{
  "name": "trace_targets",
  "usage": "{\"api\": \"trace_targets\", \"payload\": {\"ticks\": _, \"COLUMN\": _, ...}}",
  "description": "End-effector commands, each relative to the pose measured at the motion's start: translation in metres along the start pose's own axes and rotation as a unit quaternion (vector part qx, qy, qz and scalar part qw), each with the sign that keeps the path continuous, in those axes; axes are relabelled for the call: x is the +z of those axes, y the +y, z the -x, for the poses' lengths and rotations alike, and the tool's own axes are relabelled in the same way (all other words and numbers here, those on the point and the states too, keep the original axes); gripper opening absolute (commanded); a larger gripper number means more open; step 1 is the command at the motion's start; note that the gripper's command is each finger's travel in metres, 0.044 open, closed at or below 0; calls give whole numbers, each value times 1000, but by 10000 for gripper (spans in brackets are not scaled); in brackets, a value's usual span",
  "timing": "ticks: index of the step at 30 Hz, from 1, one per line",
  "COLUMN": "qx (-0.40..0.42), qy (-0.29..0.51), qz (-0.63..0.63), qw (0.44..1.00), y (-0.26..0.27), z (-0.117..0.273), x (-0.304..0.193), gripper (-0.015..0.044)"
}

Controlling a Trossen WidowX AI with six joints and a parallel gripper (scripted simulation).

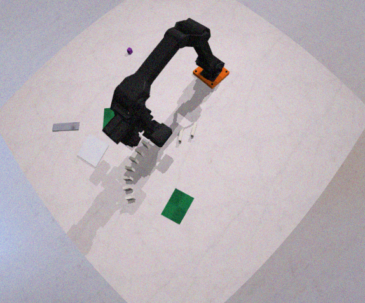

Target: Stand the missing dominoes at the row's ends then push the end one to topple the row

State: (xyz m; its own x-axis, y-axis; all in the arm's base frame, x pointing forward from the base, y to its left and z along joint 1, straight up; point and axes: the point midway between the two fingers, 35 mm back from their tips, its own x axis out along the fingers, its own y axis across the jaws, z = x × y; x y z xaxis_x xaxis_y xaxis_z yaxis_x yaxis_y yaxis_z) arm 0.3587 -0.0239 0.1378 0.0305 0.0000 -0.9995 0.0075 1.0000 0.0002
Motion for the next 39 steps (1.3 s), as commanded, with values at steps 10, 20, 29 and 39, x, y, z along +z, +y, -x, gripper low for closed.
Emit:
{"api": "trace_targets", "payload": {"ticks": 10, "qx": -3, "qy": 0, "qz": -3, "qw": 1000, "y": -1, "z": -57, "x": -3, "gripper": 107}}
{"api": "trace_targets", "payload": {"ticks": 20, "qx": -3, "qy": 0, "qz": -3, "qw": 1000, "y": 0, "z": -79, "x": -8, "gripper": 107}}
{"api": "trace_targets", "payload": {"ticks": 29, "qx": -3, "qy": 0, "qz": -3, "qw": 1000, "y": 0, "z": -79, "x": -8, "gripper": 133}}
{"api": "trace_targets", "payload": {"ticks": 39, "qx": -3, "qy": 0, "qz": -3, "qw": 1000, "y": 0, "z": -79, "x": -8, "gripper": 396}}
